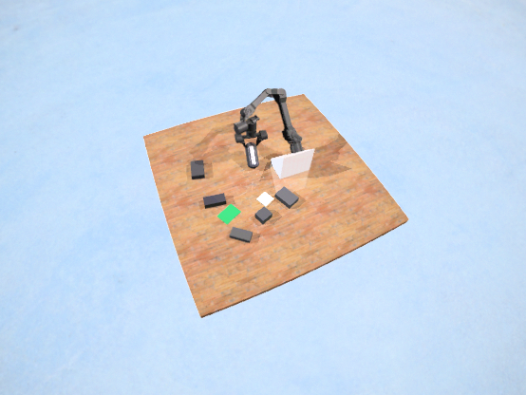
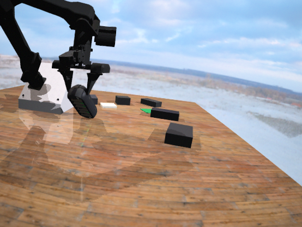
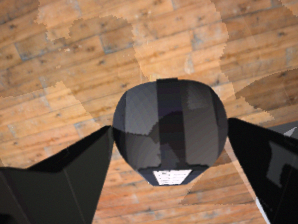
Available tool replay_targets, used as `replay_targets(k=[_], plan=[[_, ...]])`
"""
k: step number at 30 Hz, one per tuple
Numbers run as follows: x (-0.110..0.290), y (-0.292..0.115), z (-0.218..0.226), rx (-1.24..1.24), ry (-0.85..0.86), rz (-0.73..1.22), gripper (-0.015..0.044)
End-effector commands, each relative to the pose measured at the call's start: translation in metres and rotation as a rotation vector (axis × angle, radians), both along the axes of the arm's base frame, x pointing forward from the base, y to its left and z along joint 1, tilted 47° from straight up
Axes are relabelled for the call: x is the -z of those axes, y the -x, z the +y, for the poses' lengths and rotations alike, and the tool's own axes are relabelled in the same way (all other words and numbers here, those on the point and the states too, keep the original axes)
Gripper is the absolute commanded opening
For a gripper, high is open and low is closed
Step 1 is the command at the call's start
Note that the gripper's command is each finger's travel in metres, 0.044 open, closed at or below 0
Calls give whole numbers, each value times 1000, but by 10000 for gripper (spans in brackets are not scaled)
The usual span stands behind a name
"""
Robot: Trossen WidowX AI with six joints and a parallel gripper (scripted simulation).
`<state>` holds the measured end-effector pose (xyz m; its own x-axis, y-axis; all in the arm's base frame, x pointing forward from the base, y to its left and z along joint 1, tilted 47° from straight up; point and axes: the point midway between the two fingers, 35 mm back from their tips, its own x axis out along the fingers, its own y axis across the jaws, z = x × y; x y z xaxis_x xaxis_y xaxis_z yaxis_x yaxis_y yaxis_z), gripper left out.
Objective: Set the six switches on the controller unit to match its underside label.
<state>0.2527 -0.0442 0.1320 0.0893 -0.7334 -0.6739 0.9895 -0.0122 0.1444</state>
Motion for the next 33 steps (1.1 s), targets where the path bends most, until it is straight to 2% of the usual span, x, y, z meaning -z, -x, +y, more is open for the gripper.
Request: replay_targets(k=[1, 33], plan=[[3, -1, 6, 0, -10, 2, 336], [8, -2, 29, 0, -12, 3, 336]])
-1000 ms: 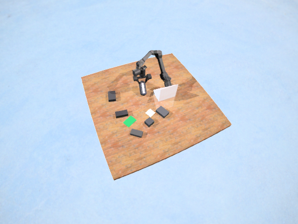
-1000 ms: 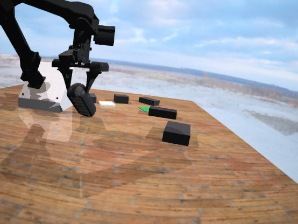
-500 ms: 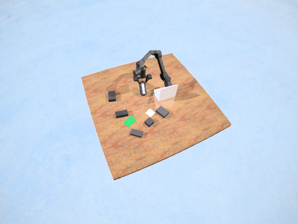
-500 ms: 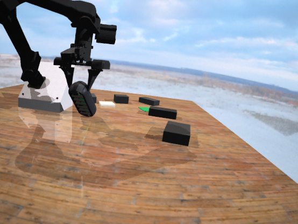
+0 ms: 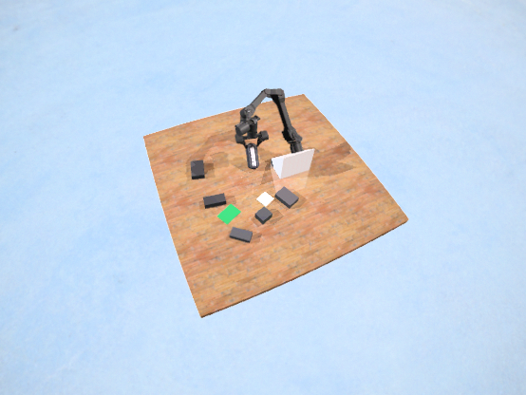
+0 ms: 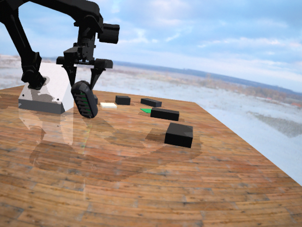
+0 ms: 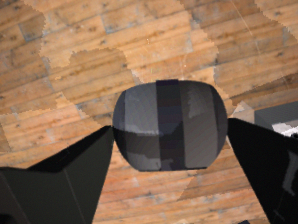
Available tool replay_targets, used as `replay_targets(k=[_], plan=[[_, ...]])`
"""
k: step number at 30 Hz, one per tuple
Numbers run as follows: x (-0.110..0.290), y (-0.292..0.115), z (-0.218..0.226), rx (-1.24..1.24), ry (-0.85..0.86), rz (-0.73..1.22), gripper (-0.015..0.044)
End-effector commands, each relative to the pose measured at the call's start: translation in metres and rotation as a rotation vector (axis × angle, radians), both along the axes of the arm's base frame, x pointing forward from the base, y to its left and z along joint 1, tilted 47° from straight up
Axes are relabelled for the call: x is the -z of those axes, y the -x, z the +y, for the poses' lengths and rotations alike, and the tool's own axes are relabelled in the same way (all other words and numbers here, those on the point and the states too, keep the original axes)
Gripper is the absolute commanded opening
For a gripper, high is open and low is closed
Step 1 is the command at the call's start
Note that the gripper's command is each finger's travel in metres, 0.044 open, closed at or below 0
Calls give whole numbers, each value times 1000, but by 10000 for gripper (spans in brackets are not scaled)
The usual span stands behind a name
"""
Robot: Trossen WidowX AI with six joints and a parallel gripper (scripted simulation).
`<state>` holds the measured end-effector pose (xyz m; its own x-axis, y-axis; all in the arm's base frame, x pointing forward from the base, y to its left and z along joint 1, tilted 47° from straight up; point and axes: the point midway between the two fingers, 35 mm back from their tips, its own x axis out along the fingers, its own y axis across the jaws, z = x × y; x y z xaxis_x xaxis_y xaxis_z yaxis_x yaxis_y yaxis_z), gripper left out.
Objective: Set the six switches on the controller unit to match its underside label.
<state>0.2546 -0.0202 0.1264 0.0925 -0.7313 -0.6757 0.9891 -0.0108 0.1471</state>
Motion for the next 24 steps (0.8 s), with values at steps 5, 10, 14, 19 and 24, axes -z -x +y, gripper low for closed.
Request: replay_targets(k=[5, 10, 14, 19, 24], plan=[[4, 0, 9, 1, -9, 5, 336], [6, -1, 13, 1, -9, 5, 336], [7, -1, 16, 1, -9, 5, 336], [9, -1, 19, 1, -9, 6, 336], [11, -2, 23, 1, -10, 6, 336]])
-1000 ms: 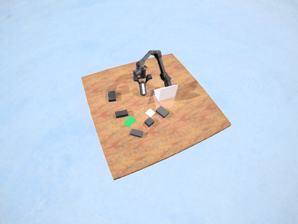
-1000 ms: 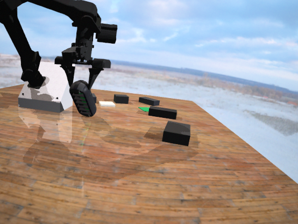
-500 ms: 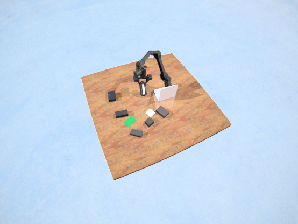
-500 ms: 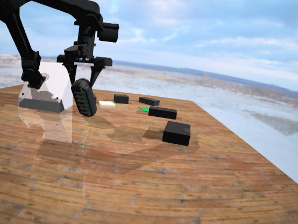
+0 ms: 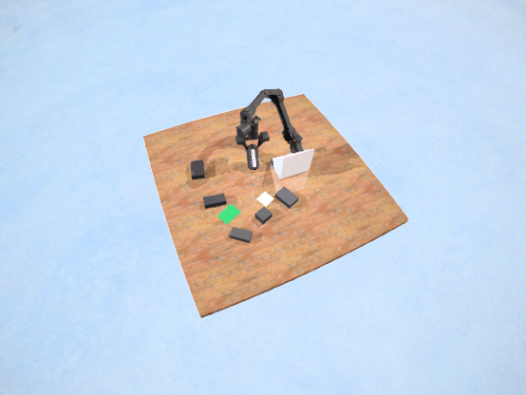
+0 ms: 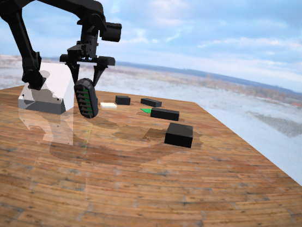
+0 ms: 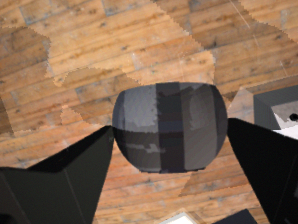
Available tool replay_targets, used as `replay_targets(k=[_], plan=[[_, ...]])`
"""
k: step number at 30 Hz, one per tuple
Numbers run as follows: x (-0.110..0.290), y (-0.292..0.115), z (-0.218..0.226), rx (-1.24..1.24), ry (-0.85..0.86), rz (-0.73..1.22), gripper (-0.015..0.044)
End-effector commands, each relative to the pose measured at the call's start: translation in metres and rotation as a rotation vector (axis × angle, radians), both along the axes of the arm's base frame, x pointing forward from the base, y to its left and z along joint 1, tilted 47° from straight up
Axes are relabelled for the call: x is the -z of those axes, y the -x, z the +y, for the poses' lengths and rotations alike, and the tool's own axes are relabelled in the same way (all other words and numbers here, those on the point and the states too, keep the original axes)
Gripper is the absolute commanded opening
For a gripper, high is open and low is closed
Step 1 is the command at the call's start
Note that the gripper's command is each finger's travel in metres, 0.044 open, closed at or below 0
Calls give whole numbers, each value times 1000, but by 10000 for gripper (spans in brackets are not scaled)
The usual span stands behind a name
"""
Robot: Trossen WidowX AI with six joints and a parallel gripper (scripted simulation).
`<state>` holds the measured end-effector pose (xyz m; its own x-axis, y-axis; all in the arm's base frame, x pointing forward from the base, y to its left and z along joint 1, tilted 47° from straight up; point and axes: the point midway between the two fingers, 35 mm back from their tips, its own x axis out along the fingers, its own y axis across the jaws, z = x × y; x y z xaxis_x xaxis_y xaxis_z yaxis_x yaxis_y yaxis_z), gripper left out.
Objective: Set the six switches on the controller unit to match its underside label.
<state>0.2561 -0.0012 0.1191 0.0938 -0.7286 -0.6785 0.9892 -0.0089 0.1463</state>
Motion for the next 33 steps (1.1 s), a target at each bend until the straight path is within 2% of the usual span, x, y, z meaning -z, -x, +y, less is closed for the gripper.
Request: replay_targets(k=[1, 33], plan=[[4, 0, 5, 4, -6, 5, 336], [19, -2, 25, 4, -7, 5, 336]])
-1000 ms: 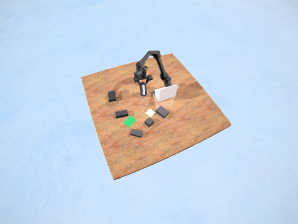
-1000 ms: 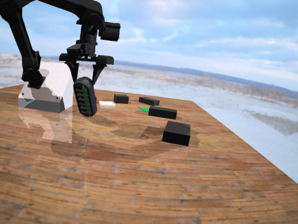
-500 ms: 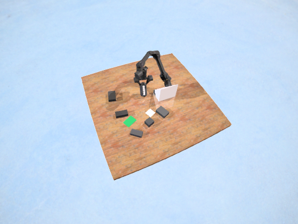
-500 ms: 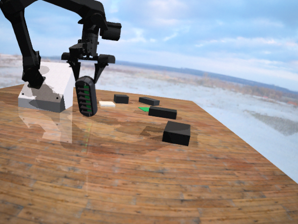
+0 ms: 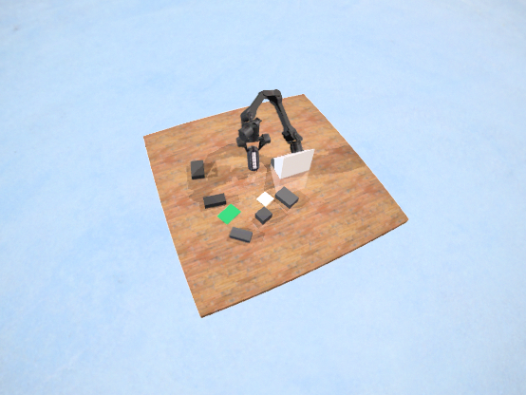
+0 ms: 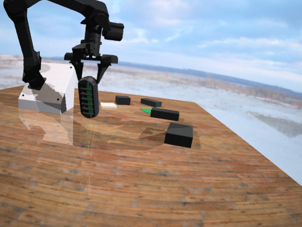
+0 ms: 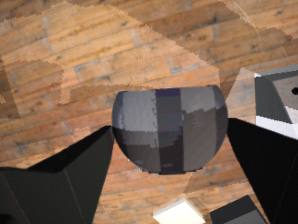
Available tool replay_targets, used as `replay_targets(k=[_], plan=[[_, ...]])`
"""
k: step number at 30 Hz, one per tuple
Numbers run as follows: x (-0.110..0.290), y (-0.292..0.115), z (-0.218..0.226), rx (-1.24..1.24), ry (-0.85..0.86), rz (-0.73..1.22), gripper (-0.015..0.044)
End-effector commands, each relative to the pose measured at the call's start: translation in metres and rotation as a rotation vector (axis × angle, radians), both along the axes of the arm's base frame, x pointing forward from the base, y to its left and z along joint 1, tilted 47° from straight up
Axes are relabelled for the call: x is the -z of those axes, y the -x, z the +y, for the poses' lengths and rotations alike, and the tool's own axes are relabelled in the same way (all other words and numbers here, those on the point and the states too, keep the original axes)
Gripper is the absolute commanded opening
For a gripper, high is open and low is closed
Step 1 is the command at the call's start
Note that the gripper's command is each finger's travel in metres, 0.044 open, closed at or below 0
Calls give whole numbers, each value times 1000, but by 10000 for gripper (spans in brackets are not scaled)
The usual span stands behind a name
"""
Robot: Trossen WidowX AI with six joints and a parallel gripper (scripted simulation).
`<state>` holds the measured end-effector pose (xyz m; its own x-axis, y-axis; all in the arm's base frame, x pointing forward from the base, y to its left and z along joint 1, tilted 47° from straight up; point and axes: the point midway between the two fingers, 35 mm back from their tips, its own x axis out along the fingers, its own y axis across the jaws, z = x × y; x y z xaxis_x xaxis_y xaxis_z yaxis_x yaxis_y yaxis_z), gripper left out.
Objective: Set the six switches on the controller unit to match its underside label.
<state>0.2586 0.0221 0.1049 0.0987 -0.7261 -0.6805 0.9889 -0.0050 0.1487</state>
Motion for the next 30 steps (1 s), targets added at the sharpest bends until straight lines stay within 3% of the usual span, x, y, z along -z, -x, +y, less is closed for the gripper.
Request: replay_targets(k=[1, 30], plan=[[5, 0, 3, 8, -4, 7, 336], [8, 0, 7, 8, -4, 7, 338]])
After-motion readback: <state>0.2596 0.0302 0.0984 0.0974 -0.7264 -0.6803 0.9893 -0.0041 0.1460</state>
